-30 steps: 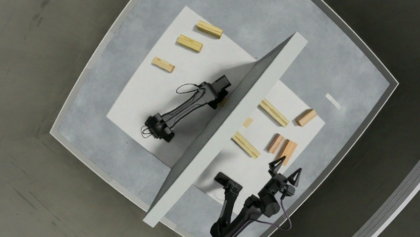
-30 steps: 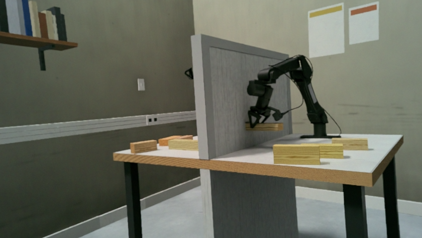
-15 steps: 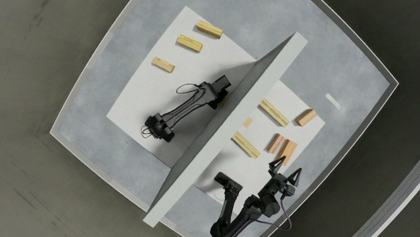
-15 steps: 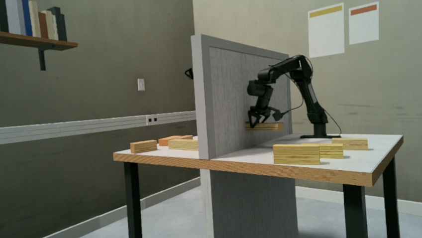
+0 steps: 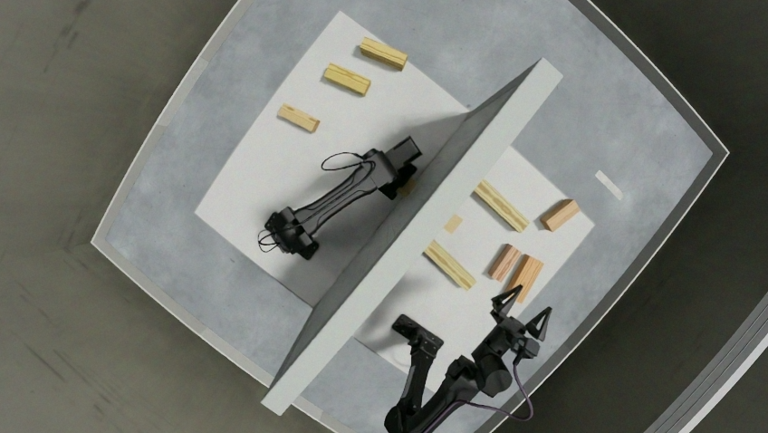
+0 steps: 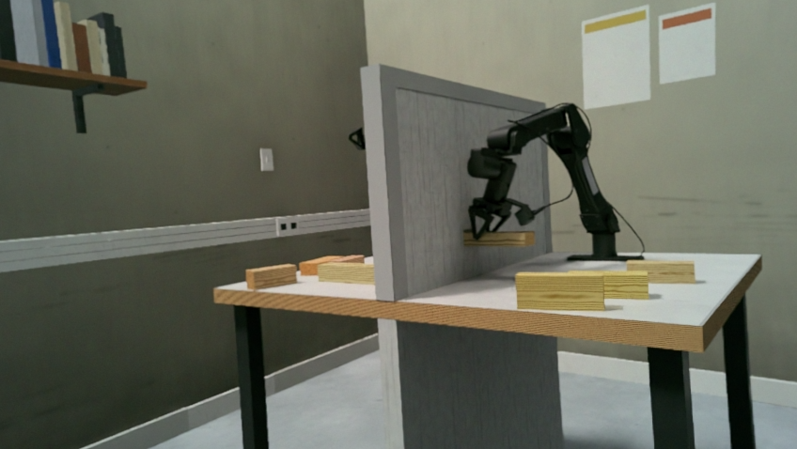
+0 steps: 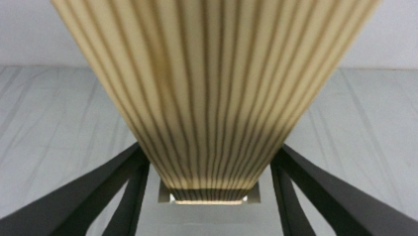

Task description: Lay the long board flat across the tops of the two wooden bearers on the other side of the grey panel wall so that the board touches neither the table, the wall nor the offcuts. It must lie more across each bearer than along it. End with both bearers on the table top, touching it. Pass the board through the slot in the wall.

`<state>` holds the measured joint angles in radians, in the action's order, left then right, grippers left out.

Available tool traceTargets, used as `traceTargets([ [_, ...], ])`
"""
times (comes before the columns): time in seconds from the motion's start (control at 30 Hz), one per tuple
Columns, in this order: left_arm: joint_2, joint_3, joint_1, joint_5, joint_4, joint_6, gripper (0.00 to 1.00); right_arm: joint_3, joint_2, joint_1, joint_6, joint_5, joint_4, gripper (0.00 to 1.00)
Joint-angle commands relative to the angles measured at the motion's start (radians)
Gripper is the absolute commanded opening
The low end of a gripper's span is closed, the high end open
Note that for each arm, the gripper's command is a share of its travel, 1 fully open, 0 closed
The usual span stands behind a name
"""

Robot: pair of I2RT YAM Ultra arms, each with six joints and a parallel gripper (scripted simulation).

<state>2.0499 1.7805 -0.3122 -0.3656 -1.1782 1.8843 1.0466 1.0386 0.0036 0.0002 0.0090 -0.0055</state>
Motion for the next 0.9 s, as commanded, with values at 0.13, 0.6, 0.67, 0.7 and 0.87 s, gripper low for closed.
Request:
traceTargets([
  [0.13,-0.002,0.043,-0.003,-0.003,-0.02,-0.011,0.74,0.03,-0.026,-0.011,-0.001,0.005,-0.016,1.0],
  [0.6,0.011,0.254,0.067,-0.013,-0.288,-0.073,0.74,0.03,-0.026,-0.011,-0.001,0.005,-0.016,1.0],
  [0.67,0.013,0.243,0.052,-0.004,-0.239,-0.062,0.74,0.03,-0.026,-0.011,-0.001,0.005,-0.016,1.0],
  [0.7,0.013,0.243,0.052,-0.004,-0.239,-0.062,0.74,0.03,-0.026,-0.011,-0.001,0.005,-0.016,1.0],
  [0.87,-0.02,0.181,0.04,-0.001,-0.229,-0.059,0.74,0.03,-0.026,-0.011,-0.001,0.005,-0.016,1.0],
])
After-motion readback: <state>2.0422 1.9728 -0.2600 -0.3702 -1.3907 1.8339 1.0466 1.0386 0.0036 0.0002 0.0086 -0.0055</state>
